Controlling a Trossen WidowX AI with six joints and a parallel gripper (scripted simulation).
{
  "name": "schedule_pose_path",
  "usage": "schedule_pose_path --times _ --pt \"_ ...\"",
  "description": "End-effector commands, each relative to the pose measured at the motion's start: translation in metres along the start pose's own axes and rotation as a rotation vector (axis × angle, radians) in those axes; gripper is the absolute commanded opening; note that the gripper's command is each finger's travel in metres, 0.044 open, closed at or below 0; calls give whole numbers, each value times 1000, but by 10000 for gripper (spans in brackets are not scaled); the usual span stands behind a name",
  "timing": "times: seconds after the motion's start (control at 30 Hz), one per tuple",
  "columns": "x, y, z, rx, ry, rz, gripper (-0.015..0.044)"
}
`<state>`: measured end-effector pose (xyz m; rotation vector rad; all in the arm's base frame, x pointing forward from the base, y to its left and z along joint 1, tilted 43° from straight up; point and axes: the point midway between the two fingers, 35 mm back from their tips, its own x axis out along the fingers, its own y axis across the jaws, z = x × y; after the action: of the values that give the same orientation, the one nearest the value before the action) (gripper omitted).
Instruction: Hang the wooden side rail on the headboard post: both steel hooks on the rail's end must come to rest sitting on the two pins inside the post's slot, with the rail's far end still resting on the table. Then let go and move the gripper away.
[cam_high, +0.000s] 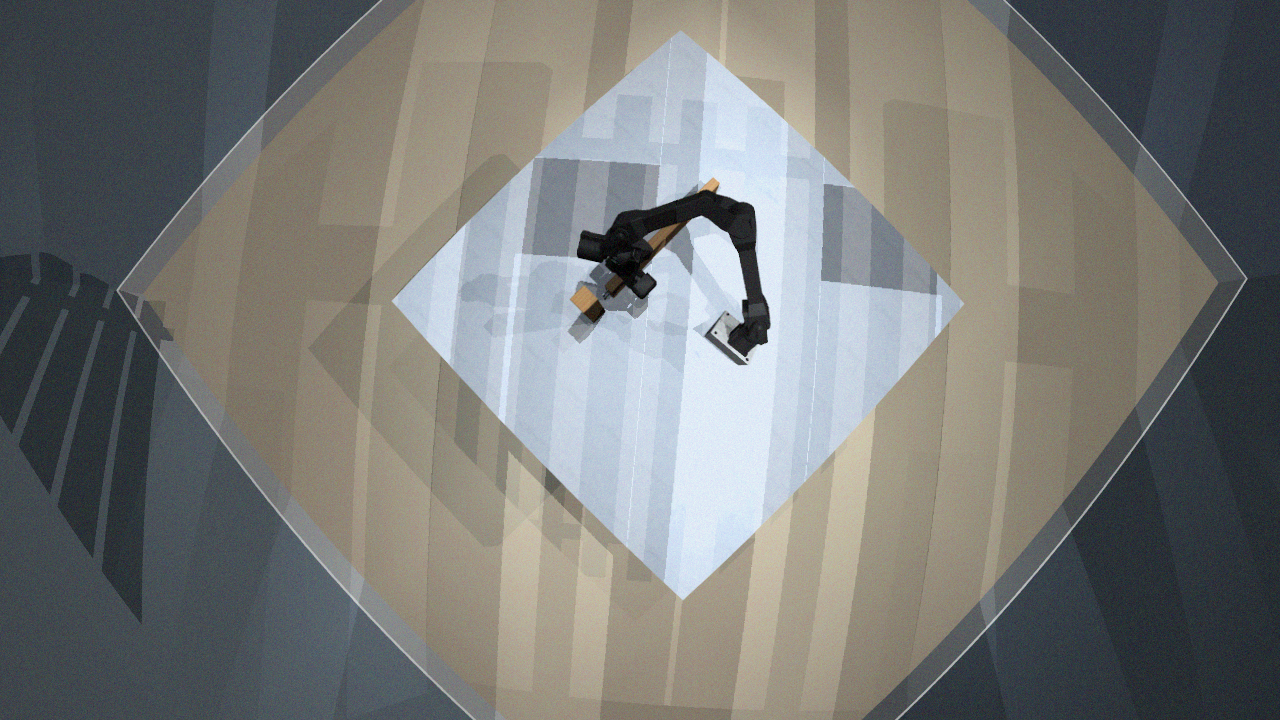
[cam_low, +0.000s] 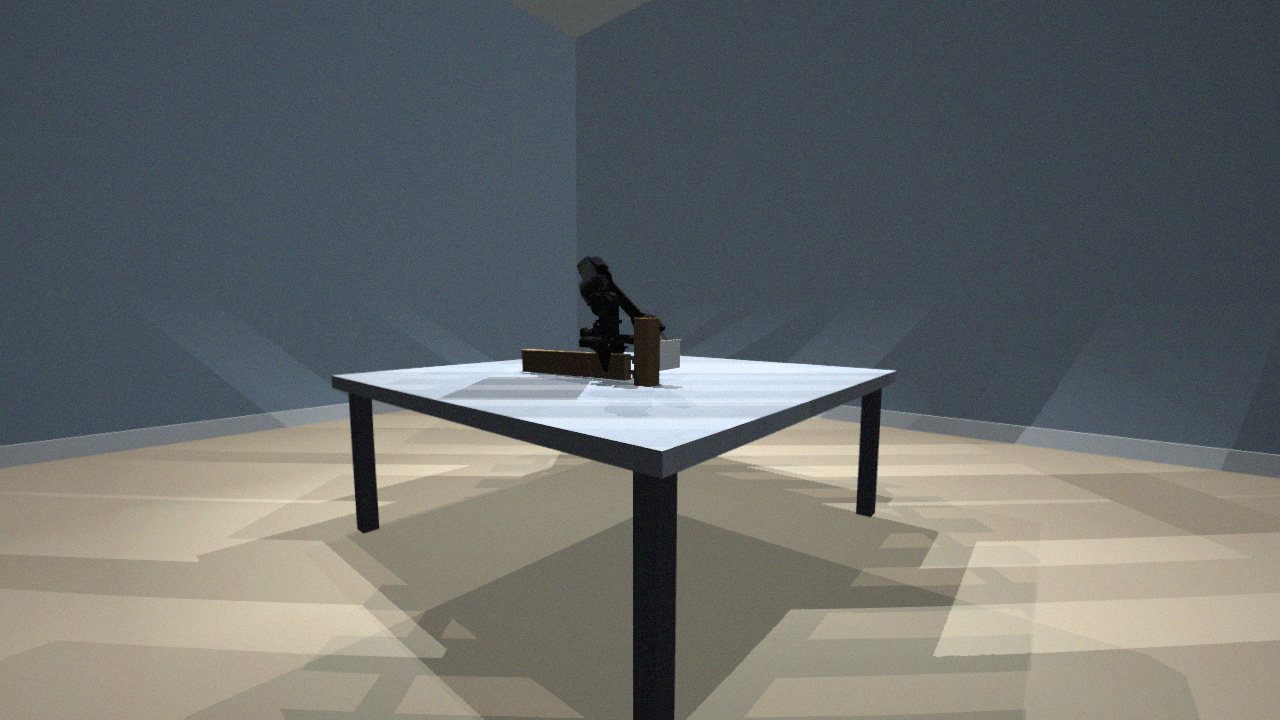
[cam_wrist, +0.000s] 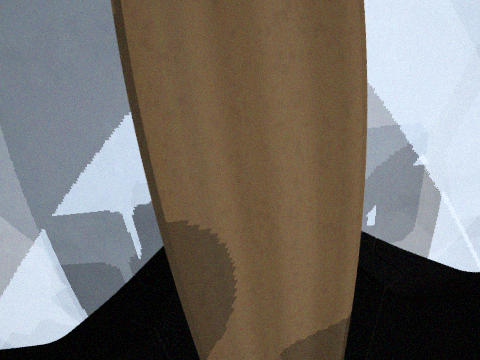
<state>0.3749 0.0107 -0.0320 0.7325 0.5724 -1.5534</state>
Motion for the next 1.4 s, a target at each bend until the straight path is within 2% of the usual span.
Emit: schedule_pose_path --times 0.0,1.37 --pt "-5 1 -1 9 7 8 0" --pt "-12 1 -1 9 7 8 0"
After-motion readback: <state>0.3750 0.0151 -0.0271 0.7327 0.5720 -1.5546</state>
